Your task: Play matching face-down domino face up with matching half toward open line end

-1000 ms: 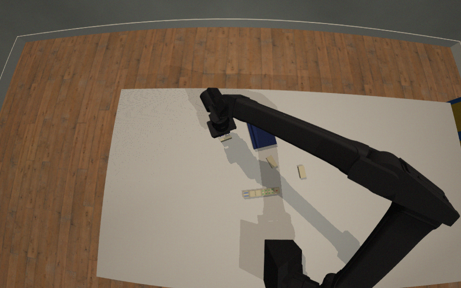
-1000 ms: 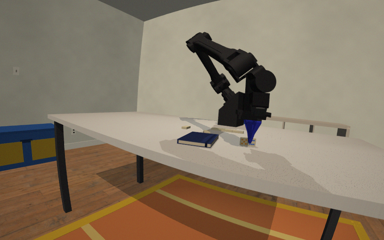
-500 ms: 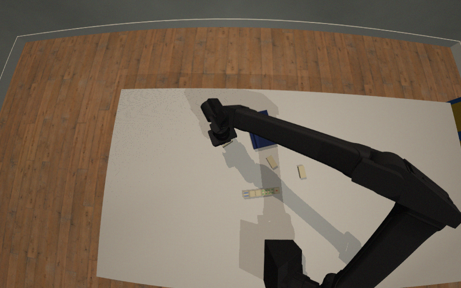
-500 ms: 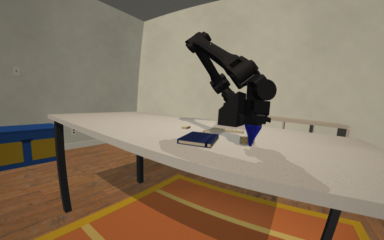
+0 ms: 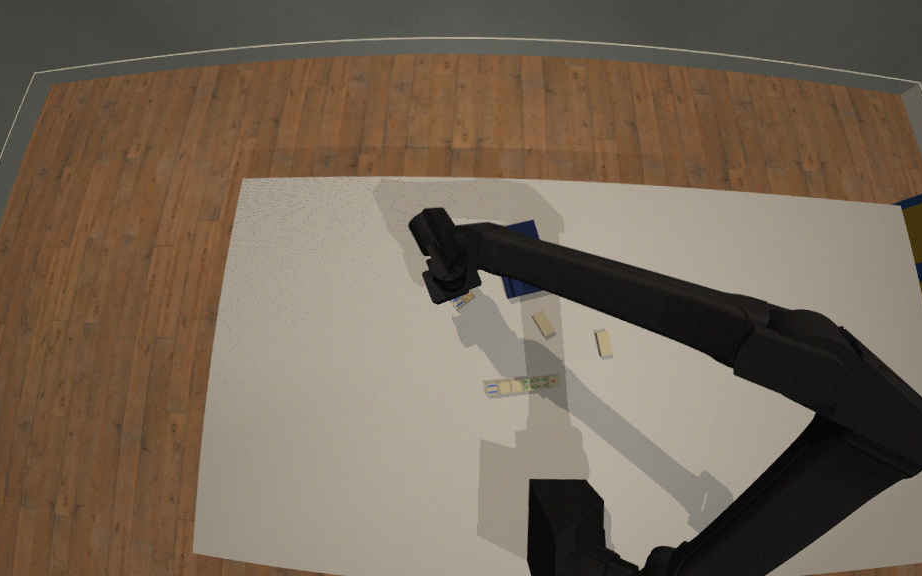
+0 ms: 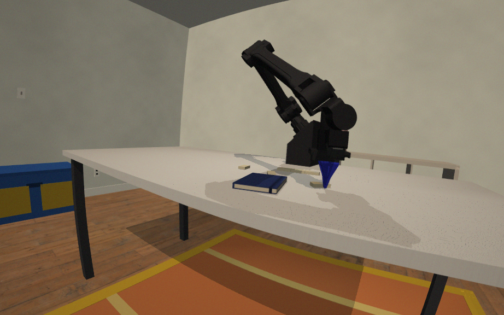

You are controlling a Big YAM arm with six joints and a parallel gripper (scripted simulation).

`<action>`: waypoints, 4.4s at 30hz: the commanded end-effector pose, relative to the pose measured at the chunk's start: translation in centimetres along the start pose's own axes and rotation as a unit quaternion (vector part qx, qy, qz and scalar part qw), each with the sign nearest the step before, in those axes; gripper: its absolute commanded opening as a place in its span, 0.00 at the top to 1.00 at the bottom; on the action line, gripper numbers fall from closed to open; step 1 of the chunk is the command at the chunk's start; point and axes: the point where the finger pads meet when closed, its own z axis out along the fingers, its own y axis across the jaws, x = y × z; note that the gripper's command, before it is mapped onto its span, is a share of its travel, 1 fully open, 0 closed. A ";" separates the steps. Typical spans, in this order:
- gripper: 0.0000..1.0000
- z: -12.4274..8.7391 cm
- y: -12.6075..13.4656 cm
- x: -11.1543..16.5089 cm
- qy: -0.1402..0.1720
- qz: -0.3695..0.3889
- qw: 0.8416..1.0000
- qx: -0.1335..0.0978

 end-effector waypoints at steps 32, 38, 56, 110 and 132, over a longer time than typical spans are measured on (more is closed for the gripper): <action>1.00 -2.4 -1.3 -1.3 -0.028 0.032 0.999 -0.006; 1.00 -1.7 -0.8 -0.7 -0.017 0.016 1.000 -0.004; 1.00 -1.9 -0.8 -0.8 -0.019 0.019 1.000 -0.004; 1.00 -2.9 -0.4 -1.1 -0.028 0.019 0.999 -0.002; 1.00 -4.0 -0.1 -1.4 -0.038 0.018 0.999 -0.001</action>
